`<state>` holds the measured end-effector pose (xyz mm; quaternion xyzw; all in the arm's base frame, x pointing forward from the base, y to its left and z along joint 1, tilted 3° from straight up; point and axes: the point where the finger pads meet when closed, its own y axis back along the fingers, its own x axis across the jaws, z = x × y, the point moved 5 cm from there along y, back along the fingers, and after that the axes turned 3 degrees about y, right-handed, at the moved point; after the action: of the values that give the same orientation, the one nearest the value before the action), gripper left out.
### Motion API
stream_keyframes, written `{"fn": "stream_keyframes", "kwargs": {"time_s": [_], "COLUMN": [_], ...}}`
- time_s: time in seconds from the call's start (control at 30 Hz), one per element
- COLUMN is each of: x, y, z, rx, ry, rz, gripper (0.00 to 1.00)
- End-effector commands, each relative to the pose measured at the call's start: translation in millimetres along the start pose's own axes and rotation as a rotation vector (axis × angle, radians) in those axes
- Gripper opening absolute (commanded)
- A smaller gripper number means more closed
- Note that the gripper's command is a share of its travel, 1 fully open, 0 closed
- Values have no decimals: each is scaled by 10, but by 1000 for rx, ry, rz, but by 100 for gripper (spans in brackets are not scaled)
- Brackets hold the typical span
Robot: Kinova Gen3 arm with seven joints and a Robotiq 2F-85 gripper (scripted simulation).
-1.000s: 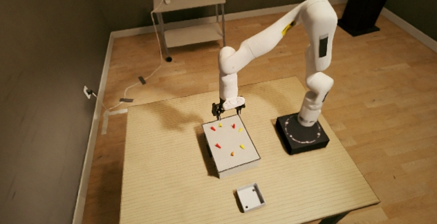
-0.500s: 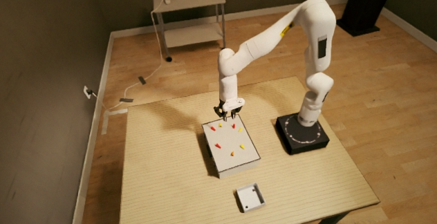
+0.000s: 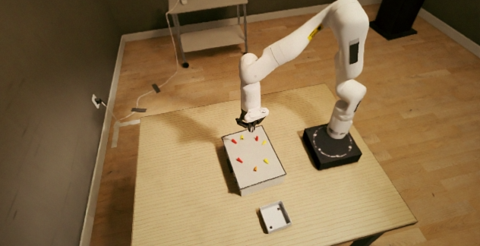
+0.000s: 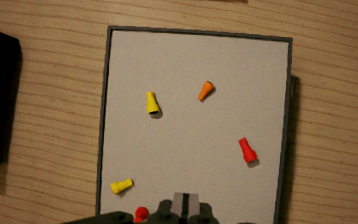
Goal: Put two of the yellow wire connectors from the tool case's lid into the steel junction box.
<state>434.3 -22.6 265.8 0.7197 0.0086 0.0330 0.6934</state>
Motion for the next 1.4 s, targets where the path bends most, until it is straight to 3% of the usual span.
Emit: {"fn": "stream_keyframes", "kwargs": {"time_s": [0.0, 0.17, 0.2, 0.37, 0.6, 0.67, 0.83, 1.37], "x": [3, 3, 3, -18, -213, -213, -403, -455], "y": [7, 7, 6, -149, -786, -786, -1129, -1236], "z": [1, 1, 0, -84, -426, -426, -602, -639], "rx": [0, 0, 0, 2, 5, 5, 1, 0], "ry": [0, 0, 0, 36, 191, 191, 283, 305], "rz": [2, 2, 2, 3, 4, 4, 2, 2], "gripper": [10, 10, 36, 36, 36, 36, 36, 36]}}
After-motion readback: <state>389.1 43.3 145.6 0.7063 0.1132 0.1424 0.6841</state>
